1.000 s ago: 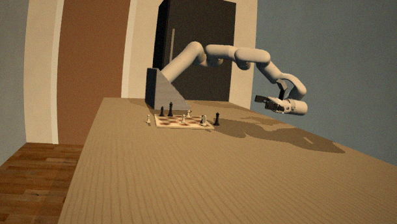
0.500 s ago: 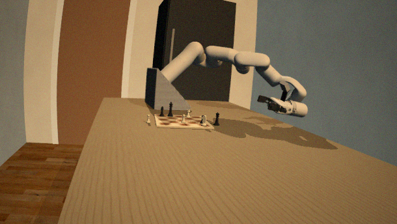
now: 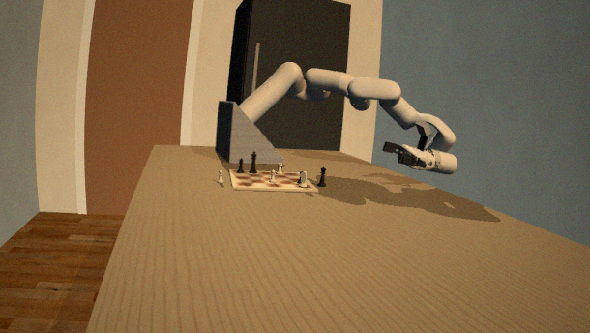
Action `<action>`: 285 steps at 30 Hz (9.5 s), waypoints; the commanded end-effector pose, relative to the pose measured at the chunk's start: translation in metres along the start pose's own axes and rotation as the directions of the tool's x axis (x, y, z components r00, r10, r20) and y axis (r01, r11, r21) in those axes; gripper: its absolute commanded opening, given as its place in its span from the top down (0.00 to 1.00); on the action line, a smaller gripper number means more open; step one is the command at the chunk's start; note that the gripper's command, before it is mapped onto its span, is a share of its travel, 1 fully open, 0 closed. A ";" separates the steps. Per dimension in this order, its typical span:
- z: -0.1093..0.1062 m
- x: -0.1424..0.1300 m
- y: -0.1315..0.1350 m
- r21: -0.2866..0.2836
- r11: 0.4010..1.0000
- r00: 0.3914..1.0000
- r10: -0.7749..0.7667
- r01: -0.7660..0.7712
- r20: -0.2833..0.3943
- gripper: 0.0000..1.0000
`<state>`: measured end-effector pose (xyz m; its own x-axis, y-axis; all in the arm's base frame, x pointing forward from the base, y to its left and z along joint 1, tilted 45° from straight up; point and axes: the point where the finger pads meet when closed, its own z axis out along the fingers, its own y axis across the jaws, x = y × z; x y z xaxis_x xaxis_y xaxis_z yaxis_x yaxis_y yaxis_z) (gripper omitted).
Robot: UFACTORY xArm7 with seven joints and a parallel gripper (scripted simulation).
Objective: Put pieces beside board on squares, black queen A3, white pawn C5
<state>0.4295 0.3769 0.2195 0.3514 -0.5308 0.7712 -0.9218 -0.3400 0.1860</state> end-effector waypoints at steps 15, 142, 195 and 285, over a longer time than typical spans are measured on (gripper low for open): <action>-0.001 0.002 0.000 0.001 1.000 1.000 0.004 -0.004 0.002 0.00; 0.235 0.028 0.010 -0.821 0.571 -0.199 0.803 -0.014 0.562 0.00; 0.244 0.003 0.002 -0.890 -0.394 -0.164 0.886 0.229 -0.434 0.00; 0.238 -0.042 -0.009 -0.502 -0.824 -0.015 0.517 0.262 -0.856 0.58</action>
<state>0.4613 0.2147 0.0441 -0.6212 0.4939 0.6084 0.7690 0.5334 0.3522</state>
